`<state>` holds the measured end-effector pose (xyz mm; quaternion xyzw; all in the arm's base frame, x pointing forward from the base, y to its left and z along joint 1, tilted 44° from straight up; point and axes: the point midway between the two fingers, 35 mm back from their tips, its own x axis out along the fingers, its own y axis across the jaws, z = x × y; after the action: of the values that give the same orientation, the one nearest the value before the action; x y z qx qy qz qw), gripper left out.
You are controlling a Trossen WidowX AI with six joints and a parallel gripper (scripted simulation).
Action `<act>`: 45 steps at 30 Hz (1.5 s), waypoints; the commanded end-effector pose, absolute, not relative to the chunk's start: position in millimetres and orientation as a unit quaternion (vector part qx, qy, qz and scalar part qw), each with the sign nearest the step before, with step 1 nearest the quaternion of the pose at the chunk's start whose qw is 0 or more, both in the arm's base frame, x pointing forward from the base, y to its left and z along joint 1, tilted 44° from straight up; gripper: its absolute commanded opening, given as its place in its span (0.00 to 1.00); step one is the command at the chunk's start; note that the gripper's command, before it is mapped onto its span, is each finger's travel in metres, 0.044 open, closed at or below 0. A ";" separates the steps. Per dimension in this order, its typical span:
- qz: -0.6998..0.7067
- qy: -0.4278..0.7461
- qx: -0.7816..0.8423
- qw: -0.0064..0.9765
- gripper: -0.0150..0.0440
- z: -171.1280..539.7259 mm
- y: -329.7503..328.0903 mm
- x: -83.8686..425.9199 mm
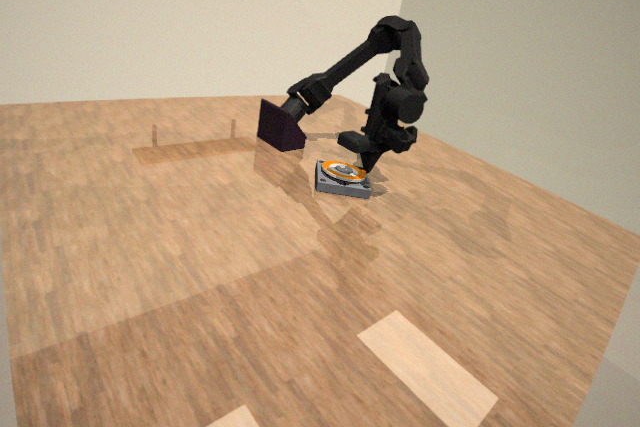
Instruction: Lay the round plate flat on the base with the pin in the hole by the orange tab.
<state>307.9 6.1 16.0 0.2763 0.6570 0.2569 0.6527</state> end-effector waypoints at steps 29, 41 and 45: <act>0.255 0.660 0.275 0.651 0.25 -5.1 -17.5 315.9; 0.255 0.660 0.275 0.651 0.25 -12.2 -26.1 314.8; 0.255 0.660 0.274 0.651 0.25 -14.2 -28.7 313.8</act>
<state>316.9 -26.6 -8.0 0.2754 0.6546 0.2559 0.6559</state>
